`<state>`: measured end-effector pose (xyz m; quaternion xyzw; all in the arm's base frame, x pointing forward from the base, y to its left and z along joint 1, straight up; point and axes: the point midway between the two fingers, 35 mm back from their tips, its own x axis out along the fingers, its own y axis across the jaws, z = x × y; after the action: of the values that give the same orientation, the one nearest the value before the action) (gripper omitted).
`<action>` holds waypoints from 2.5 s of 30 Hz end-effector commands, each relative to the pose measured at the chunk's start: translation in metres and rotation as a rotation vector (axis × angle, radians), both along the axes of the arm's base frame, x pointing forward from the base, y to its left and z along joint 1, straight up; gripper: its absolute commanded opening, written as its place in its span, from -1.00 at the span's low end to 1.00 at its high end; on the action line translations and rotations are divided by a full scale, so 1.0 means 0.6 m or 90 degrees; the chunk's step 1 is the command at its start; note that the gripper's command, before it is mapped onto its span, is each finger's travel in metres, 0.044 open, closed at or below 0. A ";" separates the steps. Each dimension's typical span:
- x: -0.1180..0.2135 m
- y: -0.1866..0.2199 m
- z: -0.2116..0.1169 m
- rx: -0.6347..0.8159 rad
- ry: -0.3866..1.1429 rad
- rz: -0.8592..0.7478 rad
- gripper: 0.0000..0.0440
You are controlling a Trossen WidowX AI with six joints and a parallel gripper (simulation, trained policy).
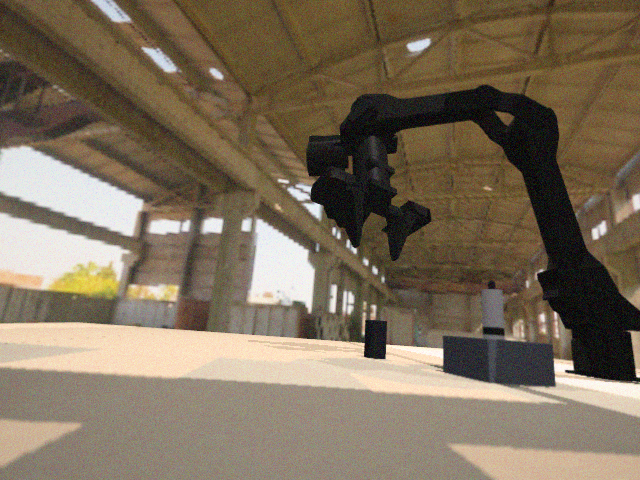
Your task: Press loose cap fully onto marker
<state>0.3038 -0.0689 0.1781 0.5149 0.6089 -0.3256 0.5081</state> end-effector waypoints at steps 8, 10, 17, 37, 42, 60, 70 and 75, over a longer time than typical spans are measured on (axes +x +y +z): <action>0.001 -0.018 -0.043 -0.038 0.060 0.019 0.42; 0.001 -0.020 -0.049 -0.045 0.068 0.024 0.42; 0.001 -0.023 -0.074 -0.068 0.097 0.042 0.40; -0.008 -0.015 -0.153 -0.109 0.157 0.114 0.29; -0.013 -0.012 -0.175 -0.110 0.164 0.136 0.23; -0.022 -0.010 -0.196 -0.139 0.149 0.200 -0.69; 0.004 0.005 -0.139 -0.179 0.083 0.235 -0.66; 0.010 0.026 -0.109 -0.185 0.060 0.252 -0.66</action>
<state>0.3068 -0.0608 0.0997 0.2962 0.6733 -0.3374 0.5874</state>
